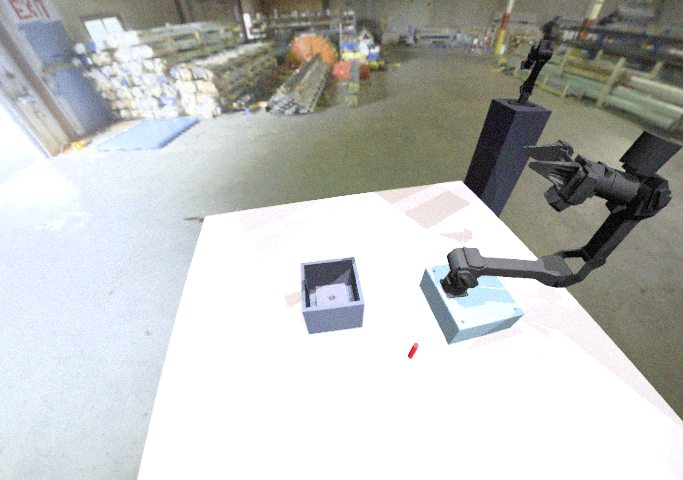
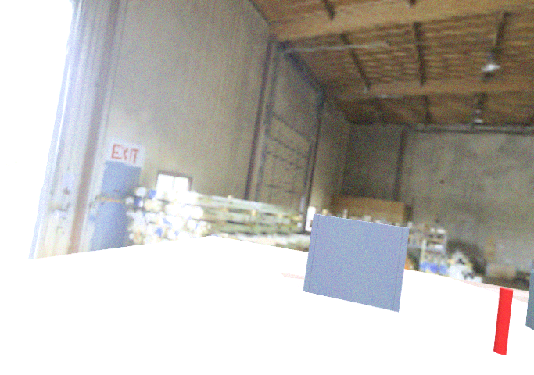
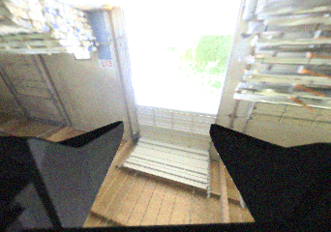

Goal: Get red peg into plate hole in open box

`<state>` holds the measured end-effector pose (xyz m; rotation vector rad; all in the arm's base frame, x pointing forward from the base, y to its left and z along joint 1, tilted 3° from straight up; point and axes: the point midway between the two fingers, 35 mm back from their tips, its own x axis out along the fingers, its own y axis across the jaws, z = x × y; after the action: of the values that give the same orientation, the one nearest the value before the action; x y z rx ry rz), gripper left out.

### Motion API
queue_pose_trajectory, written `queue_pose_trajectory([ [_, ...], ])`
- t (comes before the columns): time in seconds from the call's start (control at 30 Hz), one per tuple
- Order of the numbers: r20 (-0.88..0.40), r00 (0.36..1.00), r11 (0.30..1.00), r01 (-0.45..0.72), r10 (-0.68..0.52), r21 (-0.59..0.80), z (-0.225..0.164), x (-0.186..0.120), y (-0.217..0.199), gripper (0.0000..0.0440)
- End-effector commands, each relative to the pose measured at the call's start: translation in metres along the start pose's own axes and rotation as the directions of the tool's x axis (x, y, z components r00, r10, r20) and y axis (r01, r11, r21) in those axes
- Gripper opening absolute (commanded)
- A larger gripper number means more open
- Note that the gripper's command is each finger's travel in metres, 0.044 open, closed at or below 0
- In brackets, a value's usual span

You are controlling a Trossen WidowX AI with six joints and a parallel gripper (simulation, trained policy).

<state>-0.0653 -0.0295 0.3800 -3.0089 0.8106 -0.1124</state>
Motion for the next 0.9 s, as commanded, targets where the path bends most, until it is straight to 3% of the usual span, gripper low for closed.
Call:
queue_pose_trajectory([
  [0.0,0.001,1.0,0.999,-0.007,0.007,0.033,0.0,0.0,0.001,0.0421],
  [0.07,0.008,1.0,0.995,-0.016,0.016,0.102,0.0,0.001,0.002,0.044],
  [0.4,0.05,0.998,0.901,-0.057,0.04,0.431,0.001,0.013,0.003,0.044],
  [0.63,0.081,0.996,0.77,-0.088,0.047,0.632,0.002,0.024,0.003,0.044],
  [0.87,0.117,0.992,0.594,-0.123,0.048,0.795,0.004,0.035,0.002,0.044],
])
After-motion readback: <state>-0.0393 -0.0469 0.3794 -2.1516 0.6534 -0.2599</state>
